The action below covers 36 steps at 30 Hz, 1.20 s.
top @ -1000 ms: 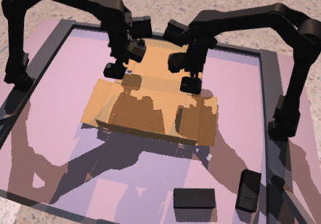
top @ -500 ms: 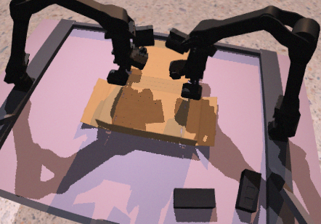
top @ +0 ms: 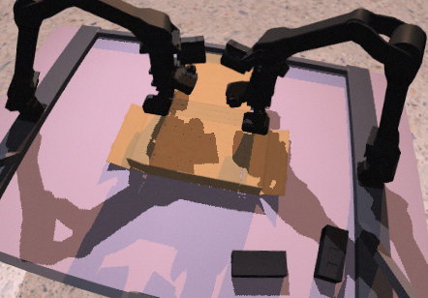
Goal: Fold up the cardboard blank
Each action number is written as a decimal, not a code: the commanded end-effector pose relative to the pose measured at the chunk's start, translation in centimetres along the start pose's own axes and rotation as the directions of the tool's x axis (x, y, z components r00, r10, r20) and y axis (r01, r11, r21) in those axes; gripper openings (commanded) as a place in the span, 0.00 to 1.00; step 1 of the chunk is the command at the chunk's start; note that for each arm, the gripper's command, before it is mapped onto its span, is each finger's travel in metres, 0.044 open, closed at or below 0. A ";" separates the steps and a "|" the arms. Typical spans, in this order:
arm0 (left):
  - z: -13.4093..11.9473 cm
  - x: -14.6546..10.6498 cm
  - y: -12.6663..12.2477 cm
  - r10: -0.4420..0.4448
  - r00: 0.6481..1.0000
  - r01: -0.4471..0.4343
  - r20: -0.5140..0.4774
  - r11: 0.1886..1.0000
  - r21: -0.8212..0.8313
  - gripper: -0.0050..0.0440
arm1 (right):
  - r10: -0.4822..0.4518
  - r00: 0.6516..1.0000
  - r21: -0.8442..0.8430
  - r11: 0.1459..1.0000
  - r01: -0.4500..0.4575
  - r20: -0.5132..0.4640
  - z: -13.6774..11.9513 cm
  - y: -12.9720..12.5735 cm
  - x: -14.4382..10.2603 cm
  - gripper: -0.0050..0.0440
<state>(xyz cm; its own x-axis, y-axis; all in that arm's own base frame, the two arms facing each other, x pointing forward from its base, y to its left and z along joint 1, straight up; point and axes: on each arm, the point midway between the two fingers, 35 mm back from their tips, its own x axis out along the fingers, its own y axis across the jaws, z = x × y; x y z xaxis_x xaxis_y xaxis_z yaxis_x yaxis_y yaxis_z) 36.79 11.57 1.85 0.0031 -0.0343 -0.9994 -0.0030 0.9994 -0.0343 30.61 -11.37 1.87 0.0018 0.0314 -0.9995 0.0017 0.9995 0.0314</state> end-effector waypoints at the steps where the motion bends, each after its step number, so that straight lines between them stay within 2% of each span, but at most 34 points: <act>1: 0.5 -0.8 -0.4 0.006 1.000 -0.006 0.030 1.000 0.001 0.62 | -0.001 1.000 -0.002 1.000 0.001 0.016 0.2 0.5 -0.3 0.61; 27: 0.6 -0.2 -0.9 0.007 1.000 -0.007 0.031 1.000 0.000 0.62 | -0.001 1.000 0.000 1.000 0.001 0.017 0.1 0.8 0.3 0.61; 30: 0.6 -0.2 -1.0 0.054 0.998 -0.054 0.029 0.999 -0.001 0.62 | -0.047 0.999 0.000 0.999 0.047 0.015 0.1 1.0 0.3 0.61; 32: 0.6 -0.2 -1.0 0.054 0.998 -0.054 0.029 0.999 -0.001 0.62 | -0.047 0.999 0.000 0.999 0.047 0.015 0.1 1.0 0.3 0.61; 34: 0.6 -0.1 -1.2 0.114 0.993 -0.114 0.030 0.993 -0.004 0.62 | -0.107 0.994 0.002 0.994 0.107 0.016 0.2 1.2 0.3 0.61; 36: 0.6 -0.1 -1.3 0.129 0.991 -0.129 0.030 0.992 -0.005 0.62 | -0.122 0.992 0.002 0.992 0.122 0.017 0.2 1.2 0.4 0.61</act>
<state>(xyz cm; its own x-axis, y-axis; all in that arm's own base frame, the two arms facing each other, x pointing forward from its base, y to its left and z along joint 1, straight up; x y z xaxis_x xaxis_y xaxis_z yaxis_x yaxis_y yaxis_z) 36.88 10.87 1.81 0.0086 0.0550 -0.9984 -0.0106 0.9984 0.0549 30.71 -10.73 1.90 0.0143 -0.0540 -0.9984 0.0084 0.9985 -0.0539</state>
